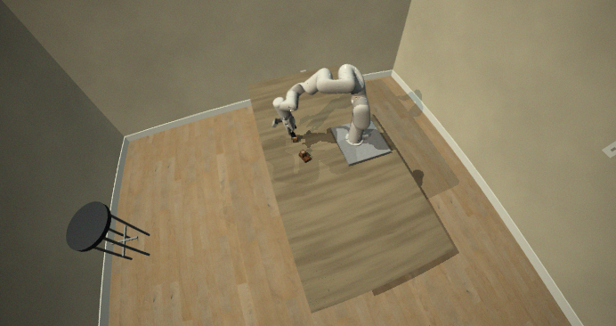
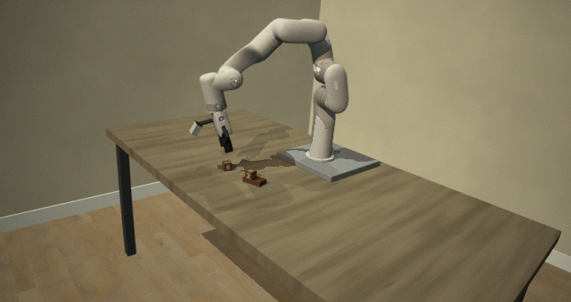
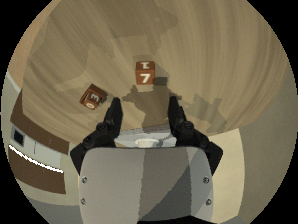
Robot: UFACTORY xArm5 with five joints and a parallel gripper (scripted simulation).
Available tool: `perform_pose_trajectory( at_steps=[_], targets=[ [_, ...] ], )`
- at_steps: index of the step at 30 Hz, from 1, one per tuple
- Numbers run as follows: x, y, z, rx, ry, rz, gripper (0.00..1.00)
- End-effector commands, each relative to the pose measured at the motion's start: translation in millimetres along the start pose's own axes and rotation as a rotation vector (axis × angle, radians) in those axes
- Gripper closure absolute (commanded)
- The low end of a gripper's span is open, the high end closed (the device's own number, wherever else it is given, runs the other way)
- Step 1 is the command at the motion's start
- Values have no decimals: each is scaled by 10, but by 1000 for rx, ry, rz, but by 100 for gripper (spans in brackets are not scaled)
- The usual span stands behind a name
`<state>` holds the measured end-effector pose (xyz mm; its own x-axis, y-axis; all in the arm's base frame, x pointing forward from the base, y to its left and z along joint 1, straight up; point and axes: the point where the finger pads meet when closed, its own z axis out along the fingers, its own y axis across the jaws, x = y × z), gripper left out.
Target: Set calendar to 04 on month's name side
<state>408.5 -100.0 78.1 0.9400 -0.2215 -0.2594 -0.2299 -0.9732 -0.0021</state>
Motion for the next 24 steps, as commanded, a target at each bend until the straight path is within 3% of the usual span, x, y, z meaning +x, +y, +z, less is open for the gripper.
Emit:
perform_pose_trajectory(
  at_steps=[1, 5, 8, 11, 12, 24],
  targets=[
    [3, -7, -9, -1, 94, 1, 29],
    [-26, -17, -11, -2, 205, 1, 29],
    [-44, -21, -16, -2, 252, 1, 29],
    [-48, -21, -17, -2, 262, 1, 29],
    [-48, -21, -17, -2, 262, 1, 0],
    [-48, -21, -17, -2, 262, 1, 0]
  ],
)
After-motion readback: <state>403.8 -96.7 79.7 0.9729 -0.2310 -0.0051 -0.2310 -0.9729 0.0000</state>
